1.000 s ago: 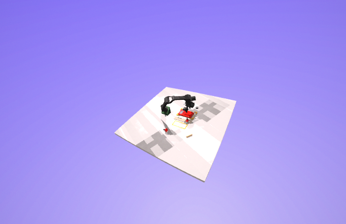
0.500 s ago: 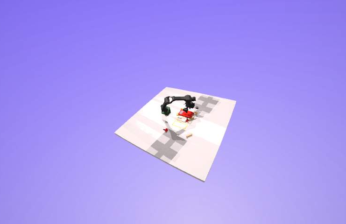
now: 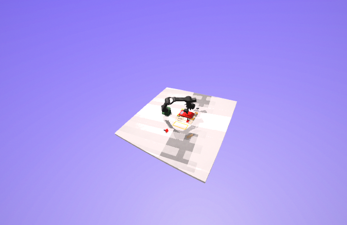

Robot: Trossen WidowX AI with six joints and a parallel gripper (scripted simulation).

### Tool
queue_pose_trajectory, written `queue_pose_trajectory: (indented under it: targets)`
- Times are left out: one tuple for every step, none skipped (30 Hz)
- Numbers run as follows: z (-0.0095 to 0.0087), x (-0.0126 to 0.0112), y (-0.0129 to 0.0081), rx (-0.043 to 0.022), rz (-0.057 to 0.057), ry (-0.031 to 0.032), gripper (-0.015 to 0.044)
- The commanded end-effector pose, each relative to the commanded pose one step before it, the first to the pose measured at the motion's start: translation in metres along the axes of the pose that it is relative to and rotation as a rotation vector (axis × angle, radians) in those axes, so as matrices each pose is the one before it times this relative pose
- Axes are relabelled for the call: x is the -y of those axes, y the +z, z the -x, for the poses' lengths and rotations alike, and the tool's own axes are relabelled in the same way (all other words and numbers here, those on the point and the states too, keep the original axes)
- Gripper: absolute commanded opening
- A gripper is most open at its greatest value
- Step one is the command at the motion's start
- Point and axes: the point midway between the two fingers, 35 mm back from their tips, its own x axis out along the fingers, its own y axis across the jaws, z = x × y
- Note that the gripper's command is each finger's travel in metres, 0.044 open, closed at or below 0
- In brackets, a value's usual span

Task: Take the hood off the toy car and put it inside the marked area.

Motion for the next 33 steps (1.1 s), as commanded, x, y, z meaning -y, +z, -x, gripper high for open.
queue_pose_trajectory:
  targets:
    - [-0.0042, 0.00052, -0.00174, -0.00121, 0.0074, -0.00771, 0.044]
    - [-0.00054, -0.00001, -0.00006, 0.0, 0.0, -0.00004, 0.044]
    - [-0.00054, -0.00001, -0.00006, 0.0, 0.0, -0.00004, 0.044]
    - [-0.00054, -0.00001, -0.00006, 0.0, 0.0, -0.00004, 0.044]
    - [-0.00054, -0.00001, -0.00006, 0.0, 0.0, -0.00004, 0.044]
    - [-0.00054, -0.00001, -0.00006, 0.0, 0.0, -0.00004, 0.044]
    - [-0.00054, -0.00001, -0.00006, 0.0, 0.0, -0.00004, 0.044]
    - [-0.00054, -0.00001, -0.00006, 0.0, 0.0, -0.00004, 0.044]
    - [-0.00054, -0.00001, -0.00006, 0.0, 0.0, -0.00004, 0.044]
    - [-0.00054, -0.00001, -0.00007, 0.0, 0.0, -0.00004, 0.044]
    - [-0.00054, -0.00001, -0.00007, 0.0, 0.0, -0.00004, 0.044]
    - [-0.00054, -0.00001, -0.00007, 0.0, 0.0, -0.00004, 0.044]
    - [-0.00054, -0.00001, -0.00007, 0.0, 0.0, -0.00005, 0.044]
    - [-0.00054, -0.00001, -0.00007, 0.0, 0.0, -0.00005, 0.044]
    - [-0.00054, 0.0, -0.00007, 0.0, 0.0, -0.00005, 0.044]
    - [-0.00054, 0.0, -0.00007, 0.0, 0.0, -0.00005, 0.044]
    - [-0.00054, 0.0, -0.00007, 0.0, 0.0, -0.00005, 0.044]
    - [-0.00044, 0.0, -0.00006, 0.0, 0.0, -0.00004, 0.044]
    - [-0.00026, 0.0, -0.00004, 0.0, 0.0, -0.00002, 0.044]
    - [-0.00008, 0.0, 0.0, 0.0, 0.0, 0.0, 0.044]
    - [-0.00016, 0.0, 0.00001, 0.0, 0.0, 0.0, 0.044]
    - [-0.00025, 0.0, 0.00001, 0.0, 0.0, 0.0, 0.044]
    - [-0.00032, 0.0, 0.00001, 0.0, 0.0, 0.0, 0.044]
    - [-0.0004, 0.0, 0.00001, 0.00001, 0.0, -0.00001, 0.044]
    - [-0.00046, 0.0, 0.00001, 0.00001, 0.0, -0.00001, 0.044]
    - [-0.00049, 0.0, 0.00001, 0.00001, 0.0, -0.00001, 0.044]
    - [-0.0005, 0.0, 0.00001, 0.00001, 0.0, -0.00001, 0.044]
    - [-0.0005, 0.0, 0.00001, 0.00001, 0.0, -0.00001, 0.044]
    - [-0.0005, 0.0, 0.00001, 0.00001, 0.0, -0.00001, 0.044]
    - [-0.0005, 0.0, 0.00001, 0.00001, 0.0, -0.00001, 0.044]
    - [-0.0005, 0.0, 0.00001, 0.00001, 0.0, -0.00001, 0.044]
    - [-0.0005, 0.0, 0.00001, 0.00001, 0.0, -0.00001, 0.044]
    - [-0.0005, 0.0, 0.00001, 0.00001, 0.0, -0.00001, 0.044]
